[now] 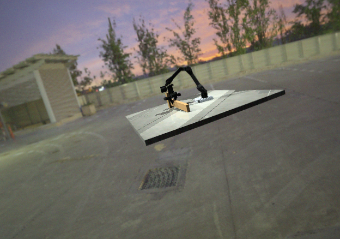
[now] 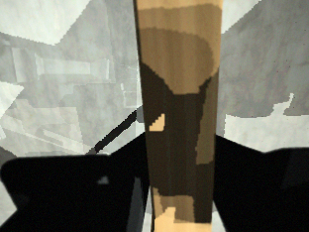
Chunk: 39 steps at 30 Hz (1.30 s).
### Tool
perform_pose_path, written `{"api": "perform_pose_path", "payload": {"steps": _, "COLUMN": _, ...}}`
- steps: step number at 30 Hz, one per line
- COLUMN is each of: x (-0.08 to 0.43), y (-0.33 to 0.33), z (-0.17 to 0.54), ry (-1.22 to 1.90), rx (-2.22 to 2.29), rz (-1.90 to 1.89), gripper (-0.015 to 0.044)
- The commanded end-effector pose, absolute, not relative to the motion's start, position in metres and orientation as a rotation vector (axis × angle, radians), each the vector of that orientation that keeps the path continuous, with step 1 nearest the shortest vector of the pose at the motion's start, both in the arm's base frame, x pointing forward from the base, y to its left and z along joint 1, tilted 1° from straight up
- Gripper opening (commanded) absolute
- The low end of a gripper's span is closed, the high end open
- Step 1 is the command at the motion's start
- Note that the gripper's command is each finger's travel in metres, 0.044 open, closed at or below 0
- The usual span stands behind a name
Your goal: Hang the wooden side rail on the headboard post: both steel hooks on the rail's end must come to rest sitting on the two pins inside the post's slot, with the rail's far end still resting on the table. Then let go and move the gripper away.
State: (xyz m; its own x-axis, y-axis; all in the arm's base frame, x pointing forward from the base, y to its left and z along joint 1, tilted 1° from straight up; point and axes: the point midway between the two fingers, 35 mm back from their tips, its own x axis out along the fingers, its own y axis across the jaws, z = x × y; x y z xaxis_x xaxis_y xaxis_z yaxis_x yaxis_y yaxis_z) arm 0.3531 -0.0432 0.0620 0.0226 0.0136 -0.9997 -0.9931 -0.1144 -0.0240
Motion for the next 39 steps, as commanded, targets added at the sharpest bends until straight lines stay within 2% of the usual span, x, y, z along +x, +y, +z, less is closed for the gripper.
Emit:
{"api": "perform_pose_path", "payload": {"steps": 1, "x": 0.3539, "y": -0.0448, "z": 0.0624, "ry": 1.123, "rx": -1.301, "rz": 1.277, "gripper": 0.0000}}
{"api": "perform_pose_path", "payload": {"steps": 39, "x": 0.3542, "y": -0.0483, "z": 0.0646, "ry": 1.123, "rx": -1.301, "rz": 1.277, "gripper": 0.0000}}
